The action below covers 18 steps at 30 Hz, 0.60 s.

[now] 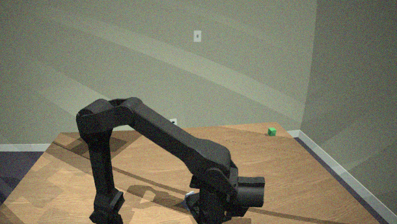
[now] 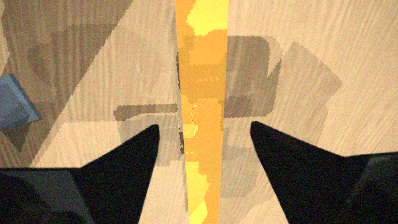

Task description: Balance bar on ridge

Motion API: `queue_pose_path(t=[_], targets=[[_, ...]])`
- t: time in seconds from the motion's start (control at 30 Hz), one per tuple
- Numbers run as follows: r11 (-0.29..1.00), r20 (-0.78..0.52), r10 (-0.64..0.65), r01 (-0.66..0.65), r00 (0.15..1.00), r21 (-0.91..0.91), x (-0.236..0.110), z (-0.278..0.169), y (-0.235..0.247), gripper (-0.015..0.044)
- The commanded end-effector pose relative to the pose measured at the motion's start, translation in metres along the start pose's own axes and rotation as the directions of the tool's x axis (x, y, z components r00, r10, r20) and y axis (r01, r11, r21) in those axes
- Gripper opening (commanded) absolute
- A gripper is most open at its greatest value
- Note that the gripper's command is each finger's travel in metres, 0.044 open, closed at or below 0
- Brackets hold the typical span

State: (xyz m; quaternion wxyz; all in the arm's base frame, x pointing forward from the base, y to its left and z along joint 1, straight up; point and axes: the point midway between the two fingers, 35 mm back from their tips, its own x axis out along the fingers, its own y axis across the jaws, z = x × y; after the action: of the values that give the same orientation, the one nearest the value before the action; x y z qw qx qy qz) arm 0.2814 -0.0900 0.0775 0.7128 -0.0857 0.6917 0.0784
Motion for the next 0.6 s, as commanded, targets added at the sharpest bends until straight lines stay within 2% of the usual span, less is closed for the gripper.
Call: queue_pose_path(t=[0.0,0.57], targets=[[1.000,-0.006,0.000,0.000,1.000,-0.006,0.005,-0.002,0.000,0.0315],[1.000,-0.006,0.000,0.000,1.000,-0.006,0.030,-0.002,0.000,0.0315]])
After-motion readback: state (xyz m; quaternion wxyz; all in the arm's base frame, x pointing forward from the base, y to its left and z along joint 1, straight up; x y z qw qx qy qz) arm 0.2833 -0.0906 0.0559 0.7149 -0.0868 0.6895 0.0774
